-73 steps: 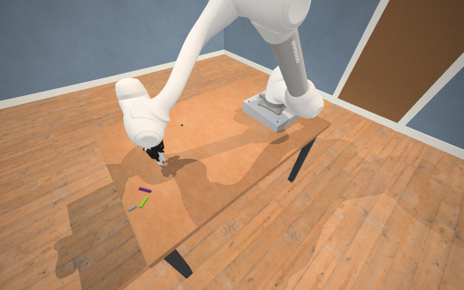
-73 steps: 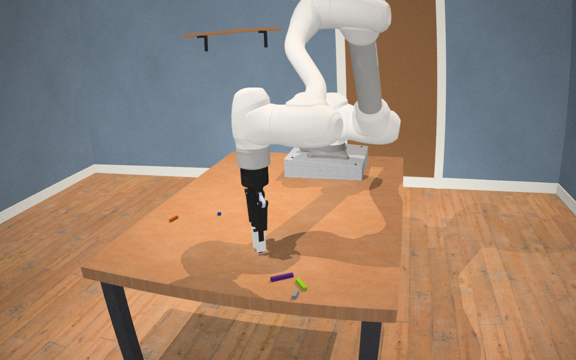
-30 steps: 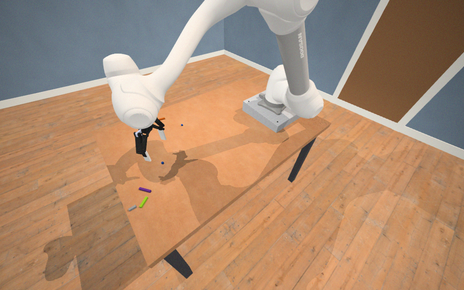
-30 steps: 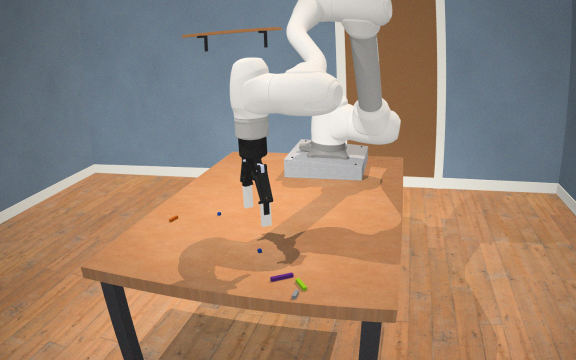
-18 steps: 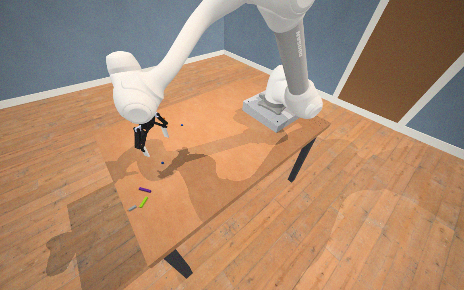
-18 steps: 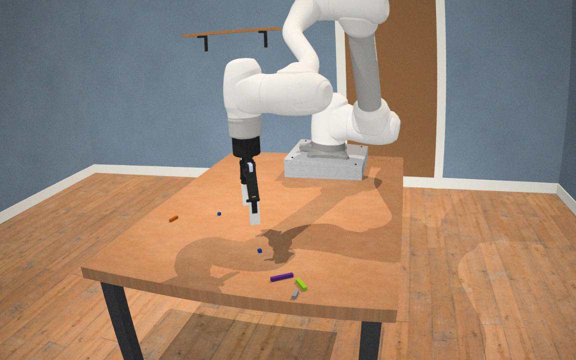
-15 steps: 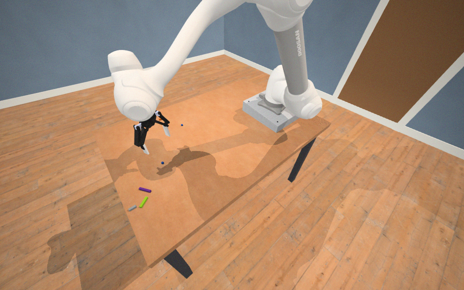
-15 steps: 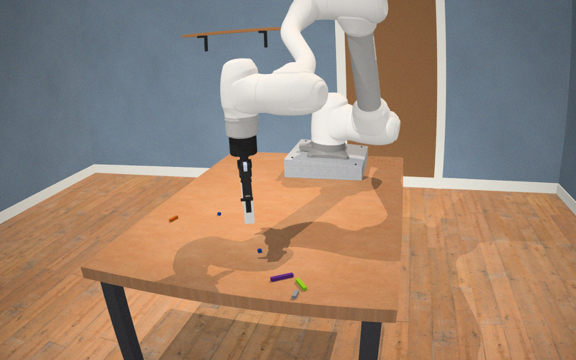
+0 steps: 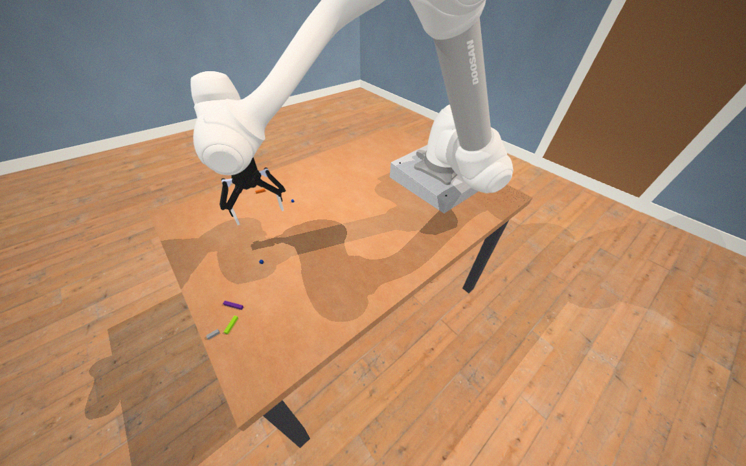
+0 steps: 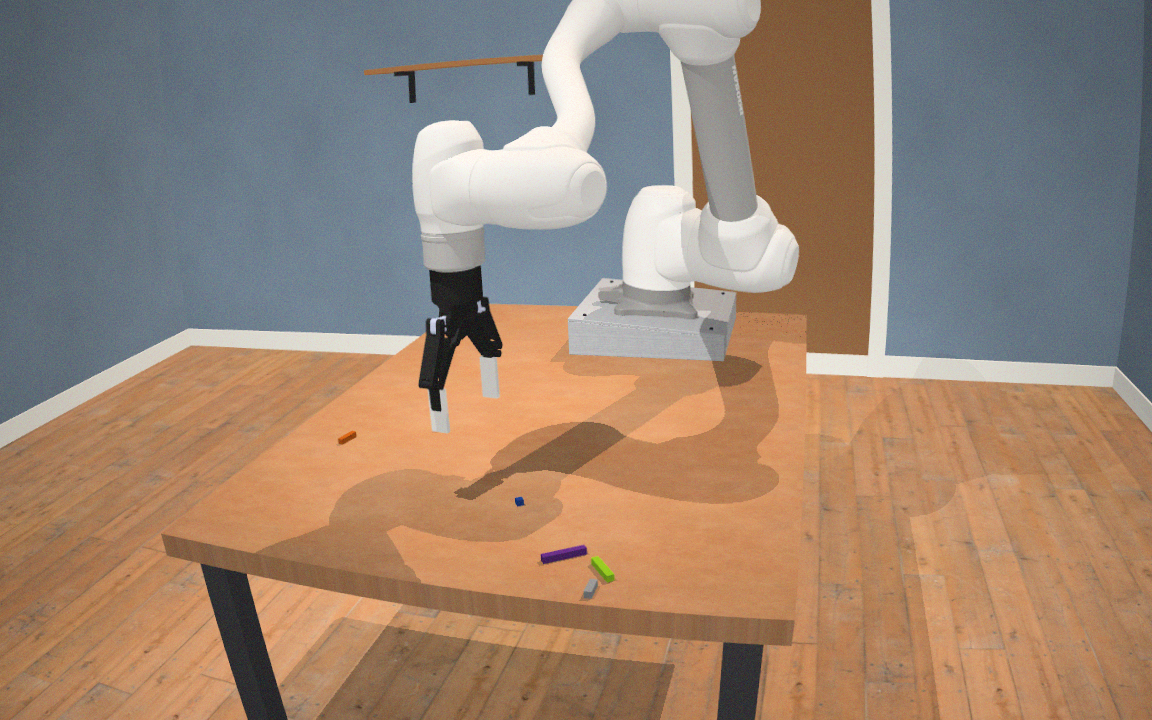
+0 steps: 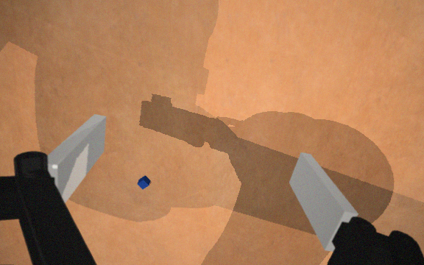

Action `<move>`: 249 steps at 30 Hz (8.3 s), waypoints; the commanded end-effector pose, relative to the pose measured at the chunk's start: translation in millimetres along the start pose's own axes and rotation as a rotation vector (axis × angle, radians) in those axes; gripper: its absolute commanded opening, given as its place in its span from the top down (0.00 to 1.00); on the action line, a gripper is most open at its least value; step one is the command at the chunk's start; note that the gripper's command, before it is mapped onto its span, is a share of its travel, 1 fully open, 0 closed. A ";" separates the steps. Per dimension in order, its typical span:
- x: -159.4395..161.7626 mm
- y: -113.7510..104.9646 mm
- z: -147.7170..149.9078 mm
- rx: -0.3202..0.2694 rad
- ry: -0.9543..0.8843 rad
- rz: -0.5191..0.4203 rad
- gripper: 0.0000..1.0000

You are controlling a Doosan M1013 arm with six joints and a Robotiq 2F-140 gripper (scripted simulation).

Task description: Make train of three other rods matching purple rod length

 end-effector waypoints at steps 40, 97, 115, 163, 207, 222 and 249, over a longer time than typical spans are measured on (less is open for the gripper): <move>-127.7 14.1 162.3 -0.005 1.534 0.005 0.00; -128.0 24.2 162.6 -0.005 1.538 0.005 0.77; -128.2 48.7 162.5 -0.005 1.538 0.005 0.77; -128.4 66.1 162.3 -0.005 1.538 0.005 0.77; -128.5 82.4 162.3 -0.005 1.538 0.005 0.77; -128.5 82.9 162.3 -0.005 1.538 0.005 0.77; -128.5 82.9 162.3 -0.005 1.538 0.005 0.88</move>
Point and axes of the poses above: the point where the finger pads meet when closed, its own y axis out along the fingers, its own z axis across the jaws, x = y × z, the point moved 4 cm from there along -y, back along the fingers, and after that the axes turned 11 degrees about -y, right-handed, at the moved point
